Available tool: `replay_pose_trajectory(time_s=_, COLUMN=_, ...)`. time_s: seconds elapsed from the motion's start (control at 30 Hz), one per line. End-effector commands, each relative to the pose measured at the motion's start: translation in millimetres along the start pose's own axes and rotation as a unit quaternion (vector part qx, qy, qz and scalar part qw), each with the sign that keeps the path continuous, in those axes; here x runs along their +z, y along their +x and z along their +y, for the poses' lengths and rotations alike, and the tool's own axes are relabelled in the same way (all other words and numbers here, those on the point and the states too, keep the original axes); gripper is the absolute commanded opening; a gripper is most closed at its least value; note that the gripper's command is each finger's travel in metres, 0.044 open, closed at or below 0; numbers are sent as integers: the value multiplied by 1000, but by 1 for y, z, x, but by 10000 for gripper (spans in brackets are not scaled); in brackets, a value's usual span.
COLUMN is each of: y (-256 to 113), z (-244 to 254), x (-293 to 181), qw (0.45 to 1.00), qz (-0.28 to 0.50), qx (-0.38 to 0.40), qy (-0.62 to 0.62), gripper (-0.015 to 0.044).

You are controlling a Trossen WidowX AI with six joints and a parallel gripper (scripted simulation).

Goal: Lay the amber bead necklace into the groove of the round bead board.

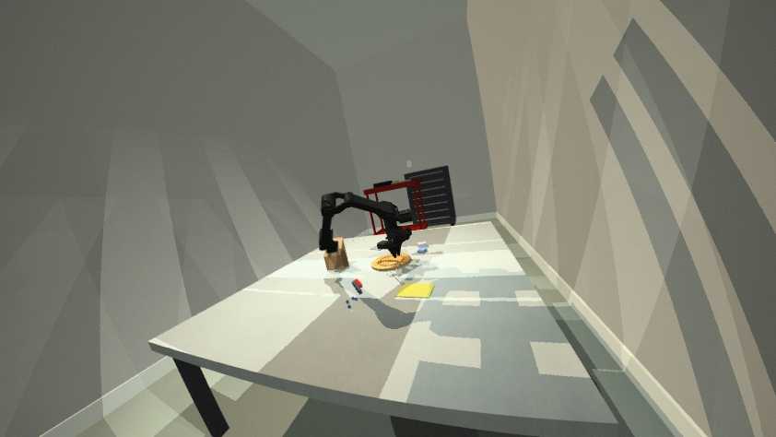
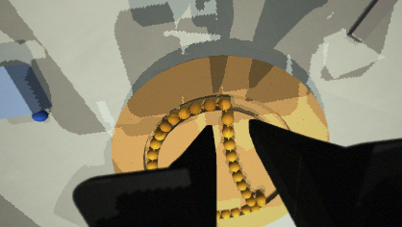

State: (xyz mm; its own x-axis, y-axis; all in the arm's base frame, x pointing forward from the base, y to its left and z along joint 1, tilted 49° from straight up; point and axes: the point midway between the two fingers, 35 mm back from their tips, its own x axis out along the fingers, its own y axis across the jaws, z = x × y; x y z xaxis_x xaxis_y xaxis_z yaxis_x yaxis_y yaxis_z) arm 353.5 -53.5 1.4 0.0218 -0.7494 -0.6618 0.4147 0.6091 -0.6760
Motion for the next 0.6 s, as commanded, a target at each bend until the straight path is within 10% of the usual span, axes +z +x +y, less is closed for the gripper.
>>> replay_pose_trajectory(time_s=0.0, y=7, z=0, x=-1, qw=1000, qz=0, qx=-2, qy=-2, gripper=120)
replay_pose_trajectory(time_s=0.43, y=24, z=-1, x=-2, qw=1000, qz=2, qx=-2, qy=-1, gripper=120)
replay_pose_trajectory(time_s=0.57, y=21, z=-1, x=-2, qw=1000, qz=3, qx=0, qy=1, gripper=15)
